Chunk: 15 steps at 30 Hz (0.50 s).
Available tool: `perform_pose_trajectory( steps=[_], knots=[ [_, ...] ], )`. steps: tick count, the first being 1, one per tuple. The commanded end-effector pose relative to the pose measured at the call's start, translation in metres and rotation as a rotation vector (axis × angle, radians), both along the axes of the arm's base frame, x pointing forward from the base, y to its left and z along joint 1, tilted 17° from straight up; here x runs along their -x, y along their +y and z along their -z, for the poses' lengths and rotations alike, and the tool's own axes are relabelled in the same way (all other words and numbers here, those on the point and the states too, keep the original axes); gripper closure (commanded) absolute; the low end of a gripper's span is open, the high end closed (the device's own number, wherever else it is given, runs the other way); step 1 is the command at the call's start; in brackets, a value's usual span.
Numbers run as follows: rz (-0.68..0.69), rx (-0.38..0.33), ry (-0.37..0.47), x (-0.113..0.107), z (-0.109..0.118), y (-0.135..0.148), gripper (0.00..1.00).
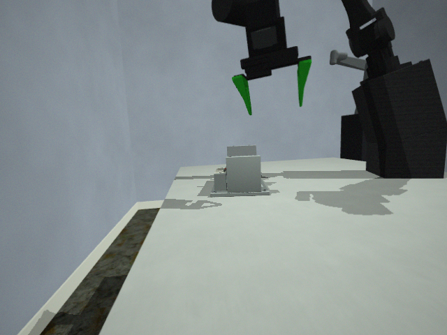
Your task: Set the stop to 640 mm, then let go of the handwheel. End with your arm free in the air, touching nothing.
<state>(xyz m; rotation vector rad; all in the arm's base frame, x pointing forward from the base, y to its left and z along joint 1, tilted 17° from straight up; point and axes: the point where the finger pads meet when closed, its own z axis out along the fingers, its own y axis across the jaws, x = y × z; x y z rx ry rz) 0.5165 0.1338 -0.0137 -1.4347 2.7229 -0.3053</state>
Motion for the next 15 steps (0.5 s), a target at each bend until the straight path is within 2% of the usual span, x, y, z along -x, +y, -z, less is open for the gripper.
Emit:
perform_pose_trajectory(
  steps=[1,2,3,15],
  knots=[
    [-0.002,-0.003,-0.01,-0.002,-0.005,0.002,0.0],
    [-0.002,-0.003,-0.01,-0.002,-0.005,0.002,0.0],
    [-0.005,-0.014,-0.037,-0.012,-0.016,0.006,0.0],
    [-0.005,-0.014,-0.037,-0.012,-0.016,0.006,0.0]
  ],
)
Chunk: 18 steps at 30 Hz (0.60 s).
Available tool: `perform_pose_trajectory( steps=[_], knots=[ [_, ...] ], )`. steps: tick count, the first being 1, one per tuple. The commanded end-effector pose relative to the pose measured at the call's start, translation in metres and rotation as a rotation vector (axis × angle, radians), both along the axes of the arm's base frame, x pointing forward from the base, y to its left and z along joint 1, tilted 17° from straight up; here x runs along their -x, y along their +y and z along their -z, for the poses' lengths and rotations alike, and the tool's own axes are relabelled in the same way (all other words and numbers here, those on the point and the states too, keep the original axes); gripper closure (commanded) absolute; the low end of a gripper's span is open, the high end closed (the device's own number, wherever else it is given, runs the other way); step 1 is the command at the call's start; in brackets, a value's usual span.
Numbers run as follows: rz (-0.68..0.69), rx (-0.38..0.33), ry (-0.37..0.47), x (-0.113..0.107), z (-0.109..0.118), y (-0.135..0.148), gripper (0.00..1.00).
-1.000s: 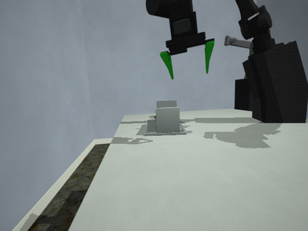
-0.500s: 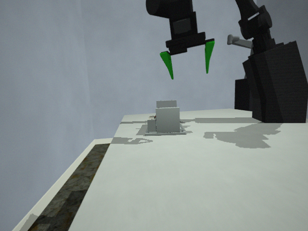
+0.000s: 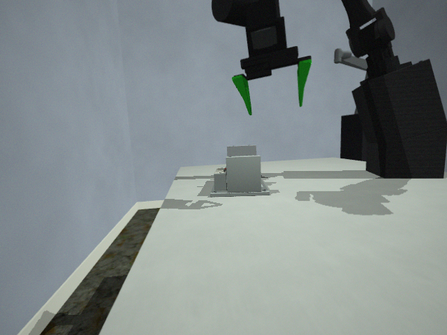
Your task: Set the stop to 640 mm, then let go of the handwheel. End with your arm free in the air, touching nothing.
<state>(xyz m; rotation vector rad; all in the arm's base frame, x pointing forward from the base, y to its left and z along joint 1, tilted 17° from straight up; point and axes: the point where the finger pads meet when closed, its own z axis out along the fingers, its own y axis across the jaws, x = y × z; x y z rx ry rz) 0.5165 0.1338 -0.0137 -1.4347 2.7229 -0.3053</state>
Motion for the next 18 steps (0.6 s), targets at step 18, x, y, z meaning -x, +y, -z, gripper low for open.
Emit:
perform_pose_trajectory(
  steps=[18],
  knots=[
    [-0.008,-0.027,-0.073,-0.007,-0.081,0.024,0.0]
  ],
)
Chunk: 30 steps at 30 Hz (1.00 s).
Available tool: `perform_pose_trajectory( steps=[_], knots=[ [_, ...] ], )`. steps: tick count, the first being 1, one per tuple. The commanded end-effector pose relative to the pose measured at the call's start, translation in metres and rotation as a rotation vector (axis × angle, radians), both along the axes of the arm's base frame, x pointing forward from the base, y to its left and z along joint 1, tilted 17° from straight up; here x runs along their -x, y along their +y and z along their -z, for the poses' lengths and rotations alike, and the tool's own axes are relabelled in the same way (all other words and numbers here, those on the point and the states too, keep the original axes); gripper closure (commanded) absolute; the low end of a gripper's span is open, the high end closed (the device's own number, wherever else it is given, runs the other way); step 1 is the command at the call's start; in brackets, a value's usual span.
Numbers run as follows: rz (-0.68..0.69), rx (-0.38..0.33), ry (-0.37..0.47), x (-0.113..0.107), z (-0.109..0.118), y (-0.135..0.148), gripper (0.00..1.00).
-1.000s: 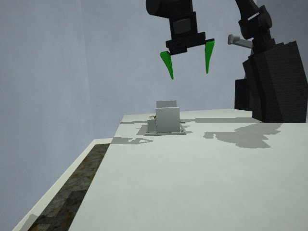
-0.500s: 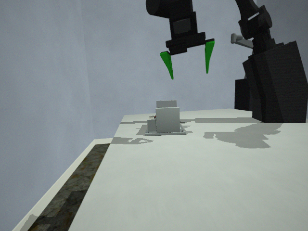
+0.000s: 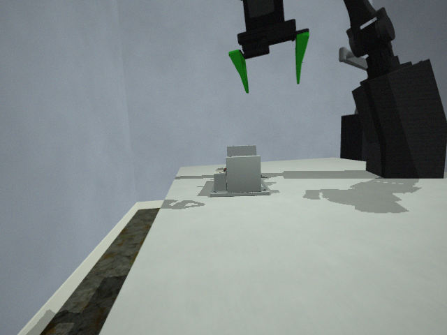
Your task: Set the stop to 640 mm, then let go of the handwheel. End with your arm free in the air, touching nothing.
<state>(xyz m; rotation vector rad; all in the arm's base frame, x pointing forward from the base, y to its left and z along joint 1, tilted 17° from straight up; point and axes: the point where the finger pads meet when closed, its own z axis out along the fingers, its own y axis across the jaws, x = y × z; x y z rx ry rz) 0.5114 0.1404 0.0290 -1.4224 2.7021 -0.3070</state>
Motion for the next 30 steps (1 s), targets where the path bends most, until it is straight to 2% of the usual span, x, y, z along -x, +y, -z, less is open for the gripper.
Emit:
perform_pose_trajectory(
  steps=[1,3,4,6,8,13,14,15,16,20,21,24,27,30],
  knots=[
    [-0.006,-0.018,-0.051,-0.01,-0.046,0.018,0.0],
    [-0.006,-0.018,-0.051,-0.01,-0.046,0.018,0.0],
    [-0.002,-0.003,-0.011,-0.006,-0.03,0.016,0.0],
    [-0.006,-0.004,-0.013,0.012,-0.051,0.015,0.0],
    [-0.006,-0.02,-0.053,0.0,-0.081,0.023,0.0],
    [-0.006,-0.021,-0.054,0.007,-0.103,0.026,0.0],
    [0.001,-0.011,-0.027,0.009,-0.091,0.022,0.0],
    [0.007,0.01,0.026,0.022,-0.068,0.014,0.0],
    [0.01,0.013,0.033,0.024,-0.066,0.011,0.0],
    [0.007,0.012,0.033,0.024,-0.067,0.012,0.0],
    [0.003,0.005,0.014,0.016,-0.075,0.015,0.0],
    [0.027,-0.005,-0.008,0.017,-0.086,0.008,0.0],
    [0.076,-0.019,-0.019,0.015,-0.077,0.001,0.0],
    [0.186,-0.042,-0.038,0.013,-0.075,-0.013,0.0]
  ],
)
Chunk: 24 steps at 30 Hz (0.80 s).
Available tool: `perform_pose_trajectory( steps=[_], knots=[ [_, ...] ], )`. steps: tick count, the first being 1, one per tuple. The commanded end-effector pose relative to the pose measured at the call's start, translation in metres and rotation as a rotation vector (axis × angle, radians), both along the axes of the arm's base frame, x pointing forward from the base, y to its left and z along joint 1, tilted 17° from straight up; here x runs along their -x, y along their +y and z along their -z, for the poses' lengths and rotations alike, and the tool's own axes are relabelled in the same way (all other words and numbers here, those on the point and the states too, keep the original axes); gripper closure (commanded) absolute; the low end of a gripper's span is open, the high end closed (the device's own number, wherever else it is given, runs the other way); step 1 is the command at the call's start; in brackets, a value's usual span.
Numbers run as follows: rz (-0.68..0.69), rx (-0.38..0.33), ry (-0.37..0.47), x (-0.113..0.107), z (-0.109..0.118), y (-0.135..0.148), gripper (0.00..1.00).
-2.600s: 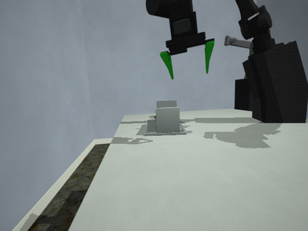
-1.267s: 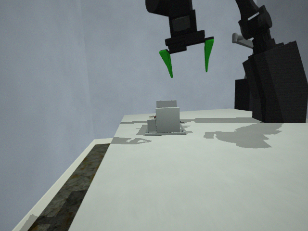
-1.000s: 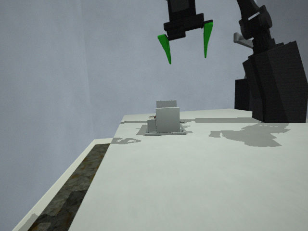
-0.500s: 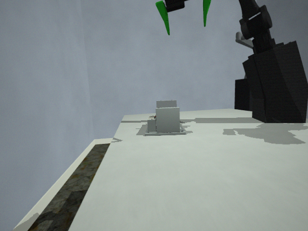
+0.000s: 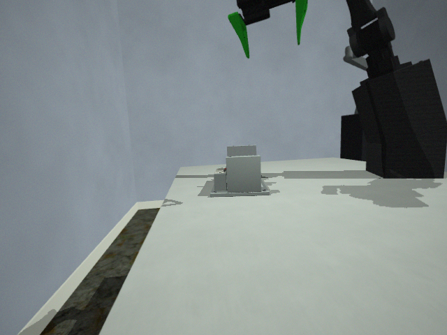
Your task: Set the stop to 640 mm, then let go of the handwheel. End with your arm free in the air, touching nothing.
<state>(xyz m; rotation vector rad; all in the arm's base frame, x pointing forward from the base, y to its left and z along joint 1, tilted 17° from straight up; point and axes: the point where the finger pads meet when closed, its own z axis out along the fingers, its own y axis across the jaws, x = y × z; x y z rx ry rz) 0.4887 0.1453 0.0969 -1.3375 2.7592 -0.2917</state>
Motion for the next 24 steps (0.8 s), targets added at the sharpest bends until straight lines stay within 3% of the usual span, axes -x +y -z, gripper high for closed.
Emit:
perform_pose_trajectory(
  steps=[1,5,7,8,10,14,21,22,24],
  knots=[
    [0.173,-0.043,-0.065,-0.011,-0.011,-0.025,0.0],
    [0.426,-0.085,-0.093,-0.014,0.002,-0.064,0.0],
    [0.426,-0.085,-0.093,-0.014,0.002,-0.064,0.0],
    [0.553,-0.096,-0.093,-0.014,0.016,-0.077,0.0],
    [0.678,-0.135,-0.141,-0.015,0.001,-0.103,0.0],
    [0.901,-0.176,-0.16,-0.01,0.013,-0.162,0.0],
    [1.346,-0.263,-0.214,0.02,0.032,-0.264,0.0],
    [1.416,-0.275,-0.223,0.025,0.035,-0.275,0.0],
    [1.416,-0.275,-0.223,0.025,0.035,-0.275,0.0]
  ],
)
